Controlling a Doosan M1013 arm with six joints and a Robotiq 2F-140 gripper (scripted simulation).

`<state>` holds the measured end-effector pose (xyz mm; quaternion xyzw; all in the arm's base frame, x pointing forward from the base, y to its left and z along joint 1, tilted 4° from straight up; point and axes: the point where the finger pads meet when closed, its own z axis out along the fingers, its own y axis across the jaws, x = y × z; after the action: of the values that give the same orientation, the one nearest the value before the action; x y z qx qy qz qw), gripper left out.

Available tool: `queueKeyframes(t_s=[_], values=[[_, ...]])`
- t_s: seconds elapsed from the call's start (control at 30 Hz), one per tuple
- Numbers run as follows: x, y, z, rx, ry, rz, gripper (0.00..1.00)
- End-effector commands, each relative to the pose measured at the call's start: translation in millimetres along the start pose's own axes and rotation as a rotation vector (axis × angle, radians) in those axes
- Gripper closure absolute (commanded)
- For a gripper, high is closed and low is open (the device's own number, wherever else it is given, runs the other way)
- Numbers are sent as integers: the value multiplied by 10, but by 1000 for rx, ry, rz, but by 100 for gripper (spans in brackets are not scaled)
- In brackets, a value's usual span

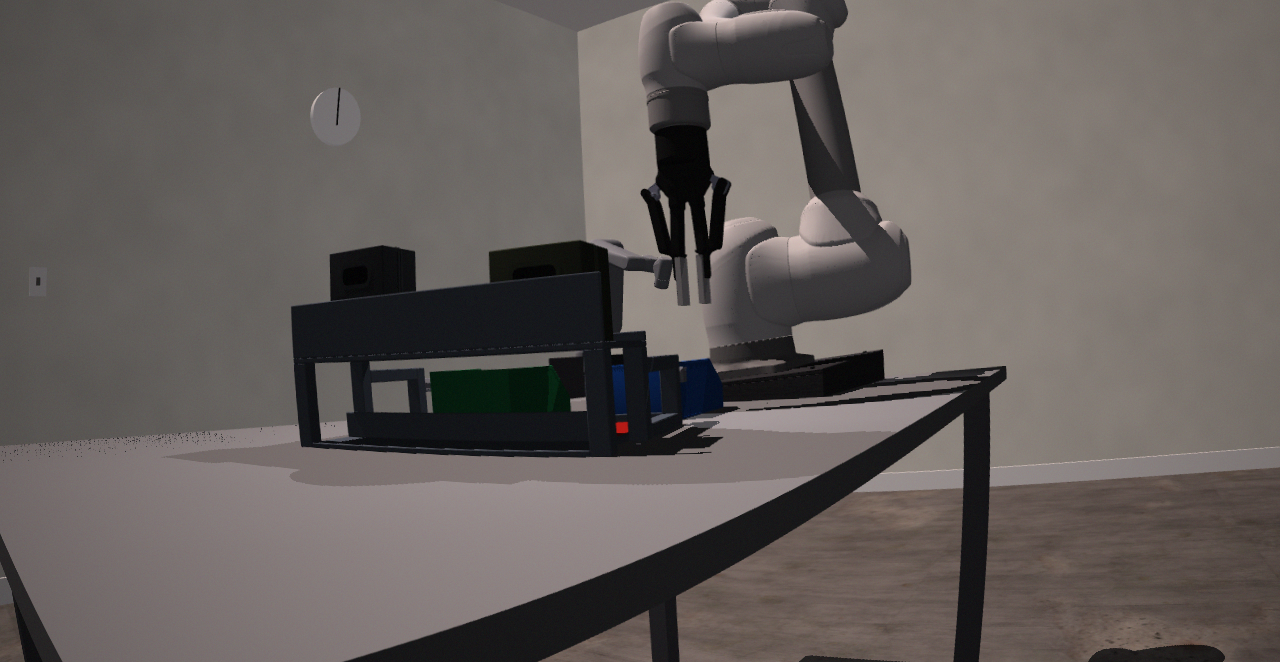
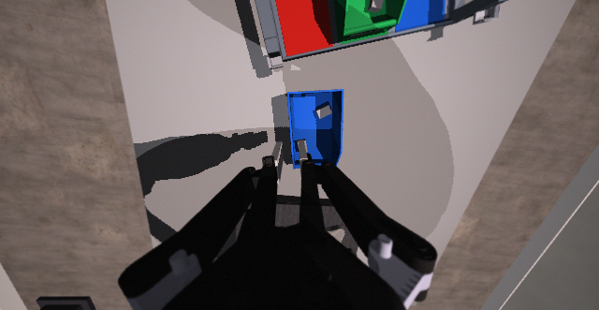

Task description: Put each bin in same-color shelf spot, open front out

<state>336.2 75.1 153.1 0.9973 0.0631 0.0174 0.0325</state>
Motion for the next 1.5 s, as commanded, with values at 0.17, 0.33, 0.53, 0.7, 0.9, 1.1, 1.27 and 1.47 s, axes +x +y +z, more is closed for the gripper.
queueKeyframes(t_s=[0.17,0.33,0.53,0.7,0.9,1.1,1.27,1.47], values=[[0,-1,91,0,0,0,76],[0,-1,144,0,0,0,76],[1,-2,267,0,0,0,76],[1,-2,373,0,0,0,76],[2,-3,452,0,0,0,76],[2,-3,547,0,0,0,76],[2,-3,599,0,0,0,76],[2,-4,623,0,0,0,76]])
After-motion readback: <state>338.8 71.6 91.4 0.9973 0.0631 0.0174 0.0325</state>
